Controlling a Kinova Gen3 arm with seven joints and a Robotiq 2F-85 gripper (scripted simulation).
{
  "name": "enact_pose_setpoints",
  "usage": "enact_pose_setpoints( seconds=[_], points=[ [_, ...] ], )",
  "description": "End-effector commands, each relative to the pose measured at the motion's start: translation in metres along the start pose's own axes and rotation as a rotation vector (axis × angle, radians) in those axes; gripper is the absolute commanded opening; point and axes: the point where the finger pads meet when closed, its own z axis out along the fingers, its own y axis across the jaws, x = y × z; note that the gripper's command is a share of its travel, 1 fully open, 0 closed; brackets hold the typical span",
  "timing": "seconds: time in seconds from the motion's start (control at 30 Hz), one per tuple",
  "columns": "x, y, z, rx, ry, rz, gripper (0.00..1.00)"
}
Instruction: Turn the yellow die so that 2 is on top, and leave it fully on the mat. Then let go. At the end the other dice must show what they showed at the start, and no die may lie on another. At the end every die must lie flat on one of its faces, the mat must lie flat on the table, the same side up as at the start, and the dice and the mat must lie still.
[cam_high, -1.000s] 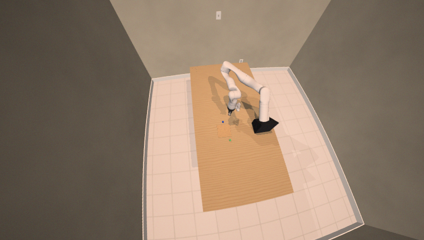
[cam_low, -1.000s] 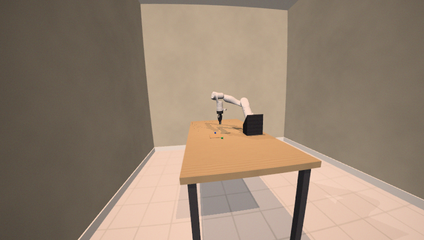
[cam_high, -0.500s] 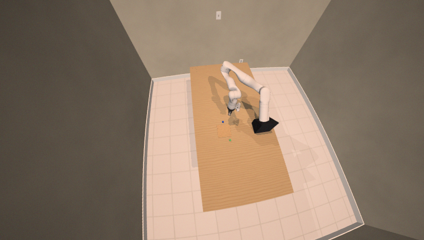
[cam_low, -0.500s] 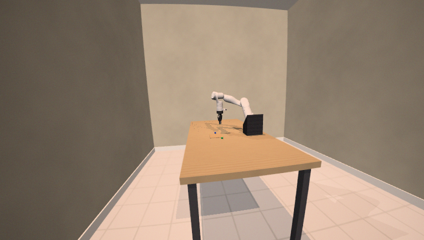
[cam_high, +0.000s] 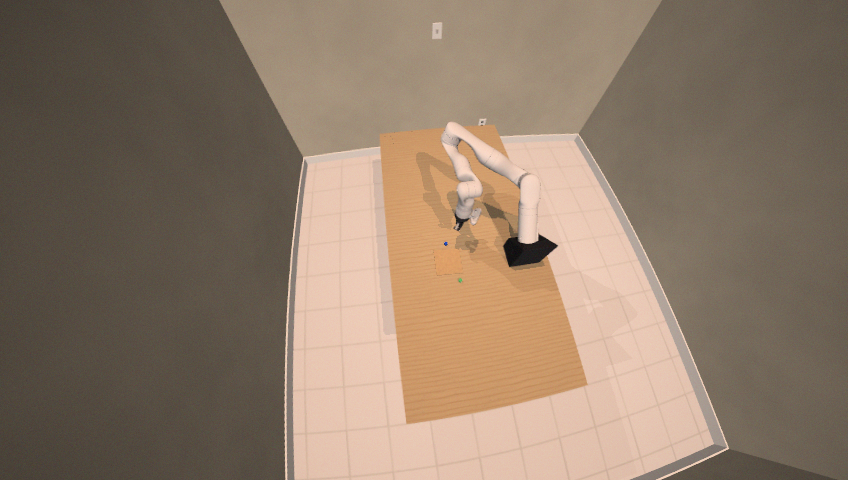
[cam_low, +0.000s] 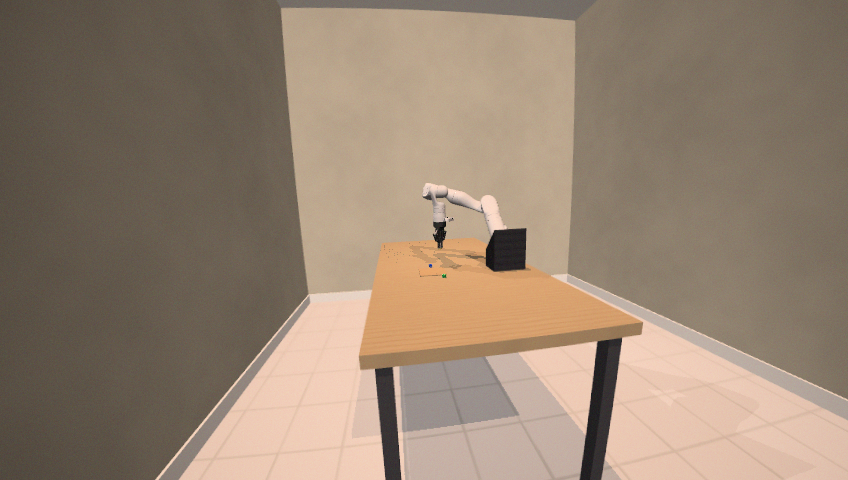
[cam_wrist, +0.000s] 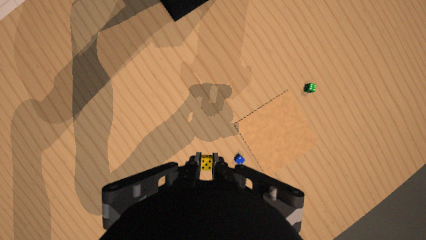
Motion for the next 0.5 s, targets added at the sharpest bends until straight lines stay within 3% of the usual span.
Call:
enact_pose_setpoints(
  seconds=[0.0,0.47],
  points=[
    [0.0011,0.0008,-0.0009,0.001,0.004,0.091,0.11],
    [0.0006,0.0017,0.0012,0.002,0.004,0.503,0.11]
  ],
)
